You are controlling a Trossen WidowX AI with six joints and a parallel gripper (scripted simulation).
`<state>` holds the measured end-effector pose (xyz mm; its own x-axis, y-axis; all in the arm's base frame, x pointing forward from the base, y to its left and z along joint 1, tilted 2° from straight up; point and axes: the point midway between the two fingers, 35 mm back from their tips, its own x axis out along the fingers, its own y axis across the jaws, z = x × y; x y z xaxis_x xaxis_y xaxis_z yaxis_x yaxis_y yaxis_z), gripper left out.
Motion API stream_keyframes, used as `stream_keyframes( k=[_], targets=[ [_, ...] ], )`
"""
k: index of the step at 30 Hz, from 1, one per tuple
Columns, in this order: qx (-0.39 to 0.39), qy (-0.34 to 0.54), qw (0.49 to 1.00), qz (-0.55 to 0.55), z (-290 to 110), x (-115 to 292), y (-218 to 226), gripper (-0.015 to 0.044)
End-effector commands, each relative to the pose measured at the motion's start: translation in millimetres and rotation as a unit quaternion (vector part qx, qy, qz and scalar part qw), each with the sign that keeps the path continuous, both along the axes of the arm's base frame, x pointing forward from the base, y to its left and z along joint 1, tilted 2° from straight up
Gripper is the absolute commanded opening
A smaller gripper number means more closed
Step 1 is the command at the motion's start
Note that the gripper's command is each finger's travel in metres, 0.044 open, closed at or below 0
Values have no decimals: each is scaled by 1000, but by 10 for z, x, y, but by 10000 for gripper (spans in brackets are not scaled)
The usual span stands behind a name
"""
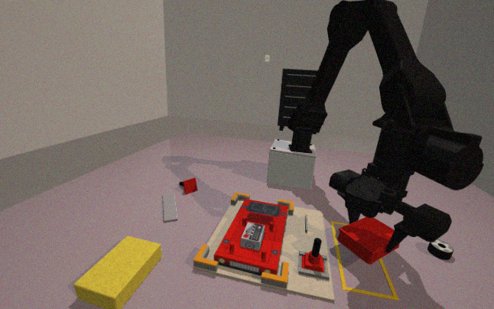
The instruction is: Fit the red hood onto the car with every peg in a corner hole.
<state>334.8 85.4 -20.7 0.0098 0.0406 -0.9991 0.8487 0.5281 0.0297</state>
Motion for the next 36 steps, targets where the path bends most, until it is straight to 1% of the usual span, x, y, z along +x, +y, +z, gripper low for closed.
stream_keyframes(
  k=[1,13,22,26,28,36],
  targets=[
    [2,-7,1000,2,162,33,2,0],
    [2,-7,1000,2,476,27,-13,0],
    [2,-8,1000,2,629,24,-20,0],
    [2,-8,1000,2,653,24,-21,0],
    [0,-2,1000,3,585,6,-43,0],
    [-1,-5,999,49,584,75,-273,0]
  ],
)
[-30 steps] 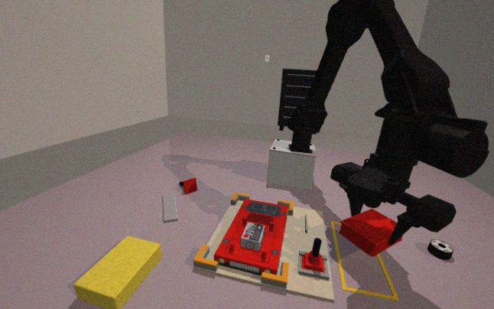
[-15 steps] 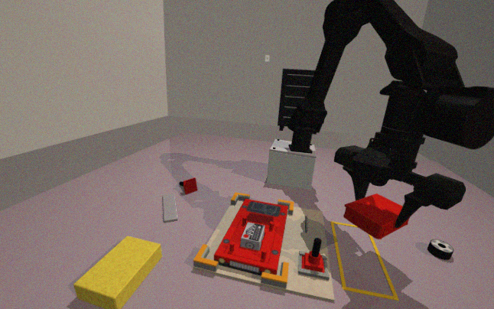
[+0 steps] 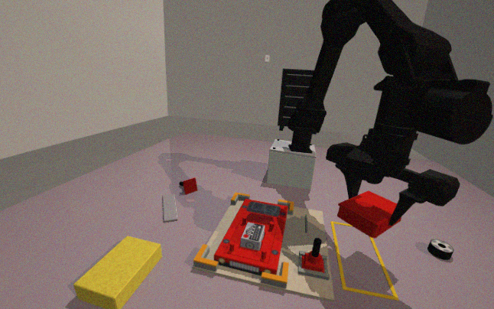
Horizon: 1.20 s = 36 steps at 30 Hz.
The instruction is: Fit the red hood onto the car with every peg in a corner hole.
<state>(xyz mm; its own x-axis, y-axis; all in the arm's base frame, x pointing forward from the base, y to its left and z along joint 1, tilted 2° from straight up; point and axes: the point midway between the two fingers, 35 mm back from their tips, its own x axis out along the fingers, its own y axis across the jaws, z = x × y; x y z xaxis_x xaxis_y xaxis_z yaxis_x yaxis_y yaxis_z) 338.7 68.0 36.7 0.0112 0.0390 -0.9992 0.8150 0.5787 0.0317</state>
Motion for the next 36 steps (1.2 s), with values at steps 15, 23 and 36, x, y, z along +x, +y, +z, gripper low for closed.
stream_keyframes(
  k=[15,23,36],
  targets=[
    [-4,-9,995,102,3,124,-568,0],
    [-5,-12,989,146,2,145,-815,0],
    [-8,-15,975,220,2,129,-1212,0]
  ],
)
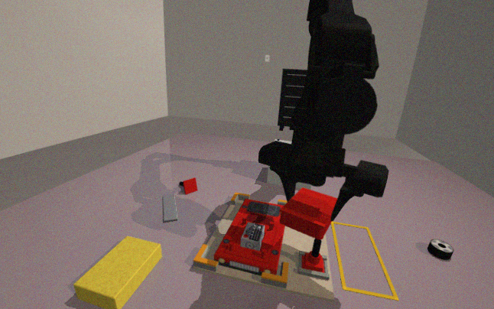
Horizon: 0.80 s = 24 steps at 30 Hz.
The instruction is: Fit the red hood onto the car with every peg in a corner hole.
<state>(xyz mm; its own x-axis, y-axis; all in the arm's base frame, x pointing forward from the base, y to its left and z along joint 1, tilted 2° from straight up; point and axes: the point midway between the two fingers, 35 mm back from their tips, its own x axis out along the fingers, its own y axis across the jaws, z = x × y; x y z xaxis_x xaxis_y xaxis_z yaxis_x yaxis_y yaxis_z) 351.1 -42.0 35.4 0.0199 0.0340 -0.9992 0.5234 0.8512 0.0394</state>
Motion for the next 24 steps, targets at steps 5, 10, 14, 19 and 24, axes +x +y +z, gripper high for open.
stream_keyframes(
  k=[5,10,14,19,24],
  targets=[
    [-3,-4,999,51,15,-18,-264,0],
    [-5,-5,997,80,15,-47,-415,0],
    [-6,-6,995,103,15,-75,-536,0],
    [-8,-7,991,131,14,-118,-690,0],
    [-9,-8,987,160,14,-165,-836,0]
  ],
)
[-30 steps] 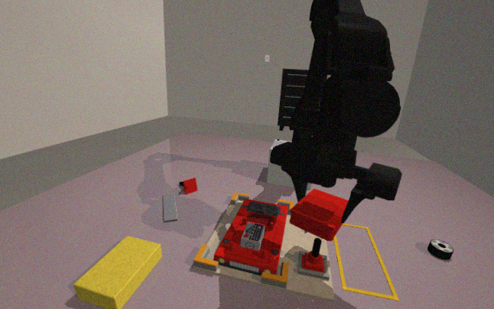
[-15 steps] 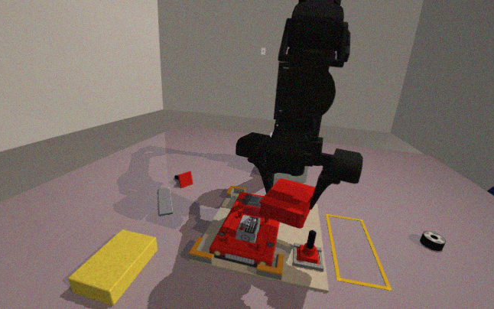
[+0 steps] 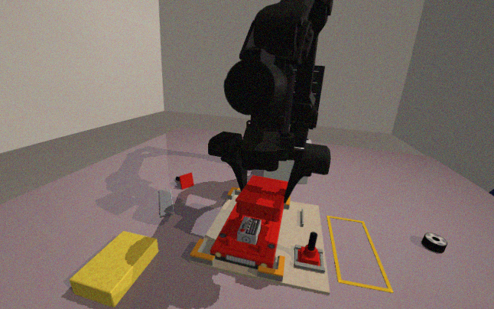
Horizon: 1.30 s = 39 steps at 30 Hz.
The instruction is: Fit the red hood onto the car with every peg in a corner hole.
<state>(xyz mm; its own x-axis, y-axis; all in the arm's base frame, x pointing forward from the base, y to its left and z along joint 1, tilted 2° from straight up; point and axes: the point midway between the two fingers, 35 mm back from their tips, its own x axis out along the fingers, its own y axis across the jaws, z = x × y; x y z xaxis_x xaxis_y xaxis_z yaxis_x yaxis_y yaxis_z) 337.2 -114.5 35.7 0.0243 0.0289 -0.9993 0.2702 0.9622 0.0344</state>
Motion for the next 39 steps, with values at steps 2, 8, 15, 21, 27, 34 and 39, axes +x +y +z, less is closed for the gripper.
stream_keyframes(
  k=[2,8,15,21,27,34,39],
  targets=[
    [-3,-2,1000,31,12,-29,-166,0],
    [-3,-2,999,37,9,-32,-199,0],
    [-3,-2,999,37,-235,-25,-189,0],
    [-3,-2,999,37,-490,-29,-185,0],
    [-3,-2,999,37,-490,-29,-185,0],
    [-3,-2,999,37,-490,-29,-185,0],
    [-3,-2,999,37,-490,-29,-185,0]
  ],
)
